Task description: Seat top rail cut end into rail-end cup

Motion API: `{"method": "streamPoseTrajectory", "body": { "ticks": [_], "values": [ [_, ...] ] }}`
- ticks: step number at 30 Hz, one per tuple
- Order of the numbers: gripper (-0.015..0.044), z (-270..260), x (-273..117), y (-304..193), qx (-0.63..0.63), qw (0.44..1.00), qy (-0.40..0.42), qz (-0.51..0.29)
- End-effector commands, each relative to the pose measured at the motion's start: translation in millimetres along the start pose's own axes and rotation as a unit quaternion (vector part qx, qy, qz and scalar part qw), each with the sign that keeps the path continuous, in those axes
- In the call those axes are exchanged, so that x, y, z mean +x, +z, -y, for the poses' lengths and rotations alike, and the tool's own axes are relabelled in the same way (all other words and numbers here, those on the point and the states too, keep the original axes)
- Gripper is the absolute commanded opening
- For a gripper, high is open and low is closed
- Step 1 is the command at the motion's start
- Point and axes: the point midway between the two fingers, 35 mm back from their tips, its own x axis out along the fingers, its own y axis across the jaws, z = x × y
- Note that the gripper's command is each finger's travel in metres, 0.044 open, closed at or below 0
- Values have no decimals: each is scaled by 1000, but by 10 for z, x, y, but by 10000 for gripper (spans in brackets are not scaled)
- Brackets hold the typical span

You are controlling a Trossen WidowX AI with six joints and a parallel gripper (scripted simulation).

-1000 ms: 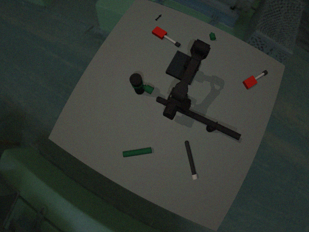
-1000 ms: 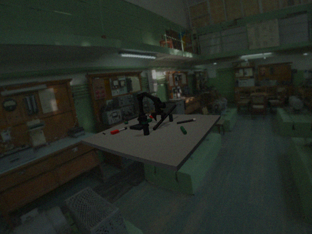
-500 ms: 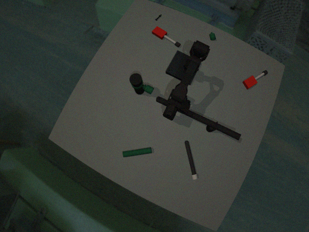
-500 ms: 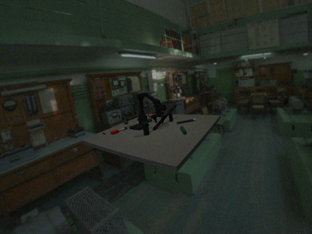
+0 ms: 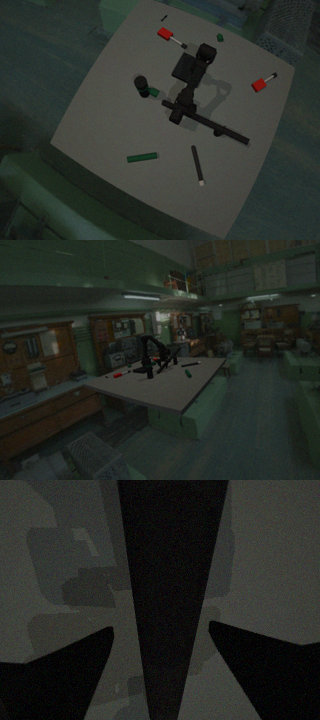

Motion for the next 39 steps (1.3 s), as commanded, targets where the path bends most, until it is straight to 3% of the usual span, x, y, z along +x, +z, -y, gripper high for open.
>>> {"method": "streamPoseTrajectory", "body": {
  "ticks": [1, 7, 13, 17, 24, 39],
  "values": [
    [309, -6, 17, -4, 3, 1000, 1, -1],
    [151, -6, 17, -4, 3, 1000, 1, -1],
    [111, -6, 17, -4, 3, 1000, 1, -1],
    [6, -1, -22, -2, 3, 1000, 1, -1],
    [0, 13, -130, -9, 2, 1000, 3, -20],
    [0, 28, -761, -53, -3, 991, 4, -137]
  ]
}}
